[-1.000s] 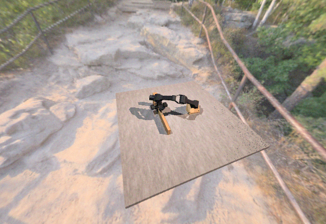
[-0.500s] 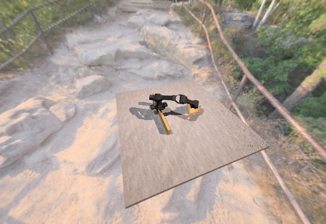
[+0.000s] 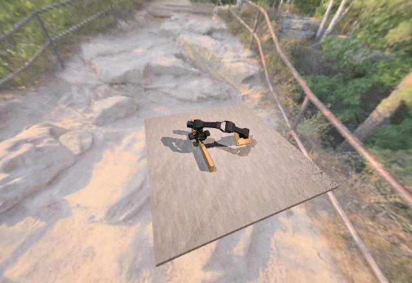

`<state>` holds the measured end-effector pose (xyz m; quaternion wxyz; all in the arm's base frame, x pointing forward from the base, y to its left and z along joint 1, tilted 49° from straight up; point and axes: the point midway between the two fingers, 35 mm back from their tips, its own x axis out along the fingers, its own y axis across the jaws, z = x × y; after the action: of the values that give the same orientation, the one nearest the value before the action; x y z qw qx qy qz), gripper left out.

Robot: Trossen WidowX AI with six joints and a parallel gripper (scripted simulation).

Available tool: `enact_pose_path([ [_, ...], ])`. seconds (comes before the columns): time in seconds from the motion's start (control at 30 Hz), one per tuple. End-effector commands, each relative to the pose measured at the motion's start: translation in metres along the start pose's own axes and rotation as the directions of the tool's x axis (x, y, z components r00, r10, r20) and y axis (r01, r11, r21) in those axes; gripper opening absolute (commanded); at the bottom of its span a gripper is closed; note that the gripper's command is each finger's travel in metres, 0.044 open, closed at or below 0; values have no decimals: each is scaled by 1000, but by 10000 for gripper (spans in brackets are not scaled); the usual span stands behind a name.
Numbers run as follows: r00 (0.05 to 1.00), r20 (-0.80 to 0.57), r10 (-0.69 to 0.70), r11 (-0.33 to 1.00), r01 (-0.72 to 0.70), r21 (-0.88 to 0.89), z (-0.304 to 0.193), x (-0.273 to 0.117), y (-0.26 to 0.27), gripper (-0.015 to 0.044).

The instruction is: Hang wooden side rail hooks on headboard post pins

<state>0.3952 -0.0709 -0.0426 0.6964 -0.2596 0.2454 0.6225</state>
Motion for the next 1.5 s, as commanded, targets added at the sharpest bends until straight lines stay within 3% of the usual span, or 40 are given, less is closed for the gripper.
enact_pose_path([
  [0.0, 1000, -3, -10, 1000, 10, -3, -2, -5, -1, 0],
  [1.47, 1000, -3, -10, 1000, 10, -3, -2, -13, -1, 0],
])
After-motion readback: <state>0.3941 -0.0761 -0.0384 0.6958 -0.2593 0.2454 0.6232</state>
